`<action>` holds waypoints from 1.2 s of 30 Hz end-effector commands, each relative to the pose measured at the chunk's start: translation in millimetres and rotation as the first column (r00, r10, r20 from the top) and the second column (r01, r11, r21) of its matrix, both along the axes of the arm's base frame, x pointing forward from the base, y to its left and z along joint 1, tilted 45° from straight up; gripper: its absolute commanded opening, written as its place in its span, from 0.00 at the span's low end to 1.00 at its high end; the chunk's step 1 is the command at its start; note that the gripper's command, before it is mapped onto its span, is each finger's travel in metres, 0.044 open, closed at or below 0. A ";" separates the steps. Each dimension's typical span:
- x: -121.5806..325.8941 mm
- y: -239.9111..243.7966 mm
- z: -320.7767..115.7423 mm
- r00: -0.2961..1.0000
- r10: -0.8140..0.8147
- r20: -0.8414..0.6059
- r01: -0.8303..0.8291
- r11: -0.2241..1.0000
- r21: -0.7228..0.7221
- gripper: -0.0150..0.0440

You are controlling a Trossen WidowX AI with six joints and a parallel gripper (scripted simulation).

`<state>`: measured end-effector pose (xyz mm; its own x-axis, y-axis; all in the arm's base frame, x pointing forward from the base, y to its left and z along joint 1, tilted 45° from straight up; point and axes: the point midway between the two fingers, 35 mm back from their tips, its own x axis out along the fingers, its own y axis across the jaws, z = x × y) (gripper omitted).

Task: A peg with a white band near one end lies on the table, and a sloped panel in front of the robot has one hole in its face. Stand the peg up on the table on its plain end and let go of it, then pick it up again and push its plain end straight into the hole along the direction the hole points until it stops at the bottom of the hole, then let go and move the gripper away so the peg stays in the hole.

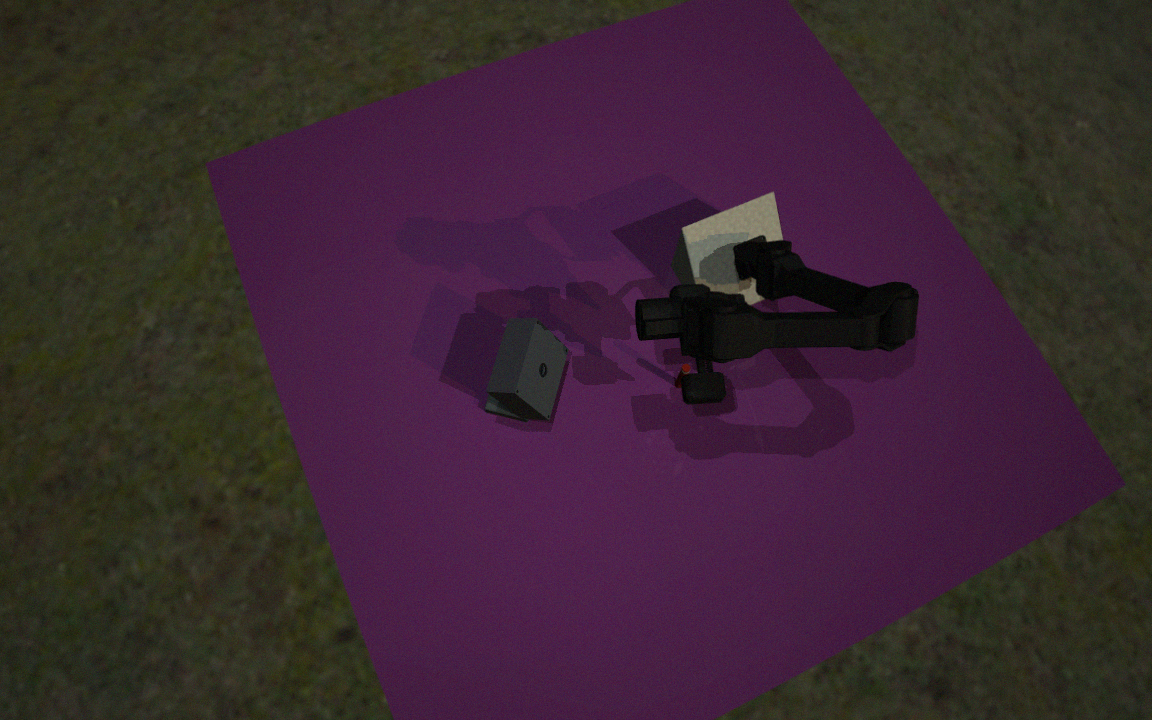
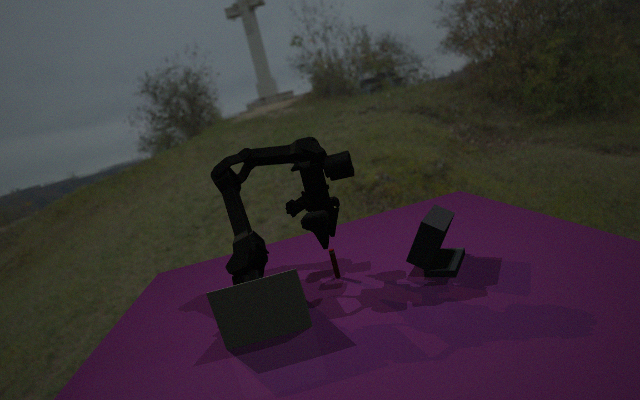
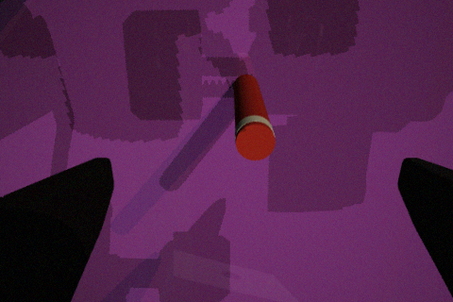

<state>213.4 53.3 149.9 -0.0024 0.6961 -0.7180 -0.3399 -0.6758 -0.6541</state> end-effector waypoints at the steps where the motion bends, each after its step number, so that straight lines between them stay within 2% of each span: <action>1: -0.1 2.8 -2.3 1.000 0.005 0.004 -0.005 1.000 0.004 1.00; 36: -0.6 42.8 -42.3 1.000 0.005 0.005 -0.005 1.000 0.006 1.00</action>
<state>215.0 92.3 110.8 0.0027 0.6964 -0.7176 -0.3299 -0.6768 -0.6581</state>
